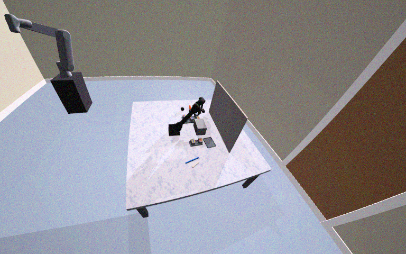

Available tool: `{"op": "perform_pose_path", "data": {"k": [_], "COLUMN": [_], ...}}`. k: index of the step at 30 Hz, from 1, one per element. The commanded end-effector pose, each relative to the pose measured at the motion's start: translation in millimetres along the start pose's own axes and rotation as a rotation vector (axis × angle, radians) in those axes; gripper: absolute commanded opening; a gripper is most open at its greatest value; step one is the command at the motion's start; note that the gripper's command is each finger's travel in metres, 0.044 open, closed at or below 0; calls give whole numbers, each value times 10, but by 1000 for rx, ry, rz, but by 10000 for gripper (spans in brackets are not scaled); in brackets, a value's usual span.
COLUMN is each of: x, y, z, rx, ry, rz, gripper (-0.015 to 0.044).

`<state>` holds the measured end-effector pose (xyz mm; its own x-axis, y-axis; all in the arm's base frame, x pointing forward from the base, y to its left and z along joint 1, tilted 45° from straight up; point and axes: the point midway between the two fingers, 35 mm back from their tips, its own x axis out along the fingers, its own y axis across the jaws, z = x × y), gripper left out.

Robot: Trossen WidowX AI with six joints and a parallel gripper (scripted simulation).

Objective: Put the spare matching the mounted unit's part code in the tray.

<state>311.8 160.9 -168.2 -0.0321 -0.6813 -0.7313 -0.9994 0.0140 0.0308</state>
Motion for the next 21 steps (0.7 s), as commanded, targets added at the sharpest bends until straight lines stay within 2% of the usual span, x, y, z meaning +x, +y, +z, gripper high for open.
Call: {"op": "perform_pose_path", "data": {"k": [1,4,17,21], "x": [0,-33,-710,-787], "y": [0,-4,-8,0], "z": [0,3,2,-4], "rx": [0,0,-3,-3], "ry": [0,0,2,3], "rz": [0,0,0,0], "gripper": [0,0,0,0]}}
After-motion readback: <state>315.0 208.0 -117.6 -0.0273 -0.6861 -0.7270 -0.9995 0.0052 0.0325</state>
